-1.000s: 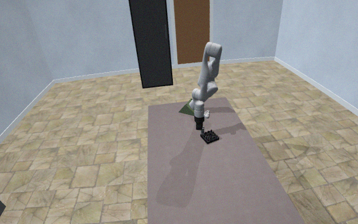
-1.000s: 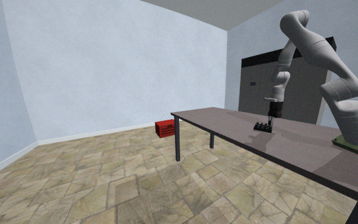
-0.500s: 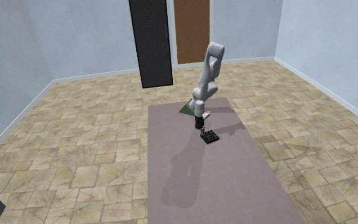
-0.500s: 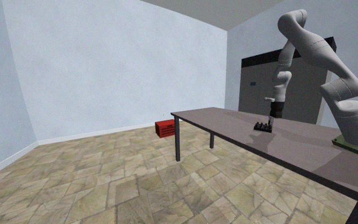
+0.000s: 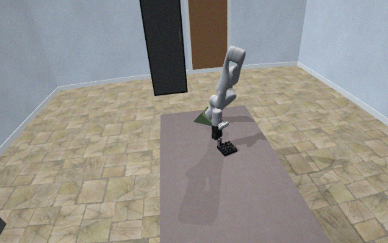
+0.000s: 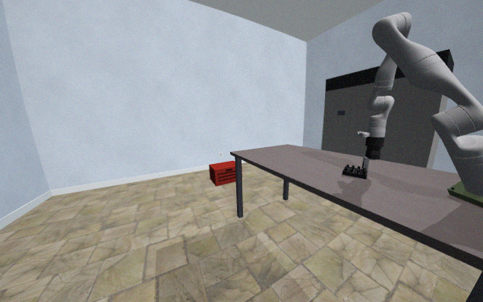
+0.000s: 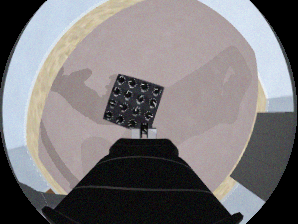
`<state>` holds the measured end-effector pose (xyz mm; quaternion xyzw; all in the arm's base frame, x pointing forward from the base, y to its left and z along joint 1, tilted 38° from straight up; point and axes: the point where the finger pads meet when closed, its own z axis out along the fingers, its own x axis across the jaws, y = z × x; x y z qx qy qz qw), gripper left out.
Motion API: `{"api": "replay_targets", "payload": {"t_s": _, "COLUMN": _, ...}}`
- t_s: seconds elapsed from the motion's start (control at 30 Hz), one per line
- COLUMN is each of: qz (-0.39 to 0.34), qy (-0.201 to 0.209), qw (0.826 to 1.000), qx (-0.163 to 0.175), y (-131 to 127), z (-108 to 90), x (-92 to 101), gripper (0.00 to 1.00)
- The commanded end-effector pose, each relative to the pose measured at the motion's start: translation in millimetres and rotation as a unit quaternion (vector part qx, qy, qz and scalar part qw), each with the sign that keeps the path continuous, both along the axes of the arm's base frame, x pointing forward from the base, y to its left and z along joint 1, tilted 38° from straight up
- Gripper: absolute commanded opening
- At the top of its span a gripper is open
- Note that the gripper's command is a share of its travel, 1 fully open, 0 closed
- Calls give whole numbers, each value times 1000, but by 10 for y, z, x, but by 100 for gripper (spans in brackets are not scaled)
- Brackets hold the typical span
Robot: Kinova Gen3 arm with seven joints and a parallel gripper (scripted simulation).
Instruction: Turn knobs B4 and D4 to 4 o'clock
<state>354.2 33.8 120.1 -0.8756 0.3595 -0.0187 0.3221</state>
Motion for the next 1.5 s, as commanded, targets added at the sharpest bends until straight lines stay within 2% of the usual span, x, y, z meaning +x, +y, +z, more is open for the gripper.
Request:
{"api": "replay_targets", "payload": {"t_s": 0.0, "qz": -2, "qy": 2, "qw": 1000, "qx": 0, "y": 5, "z": 4, "x": -1, "gripper": 30}}
{"api": "replay_targets", "payload": {"t_s": 0.83, "qz": -19, "qy": 13, "qw": 1000, "qx": 5, "y": 5, "z": 4, "x": -1, "gripper": 30}}
{"api": "replay_targets", "payload": {"t_s": 0.87, "qz": -19, "qy": 13, "qw": 1000, "qx": 5, "y": 5, "z": 4, "x": -1, "gripper": 46}}
{"api": "replay_targets", "payload": {"t_s": 1.47, "qz": -19, "qy": 13, "qw": 1000, "qx": 5, "y": 5, "z": 4, "x": -1, "gripper": 46}}
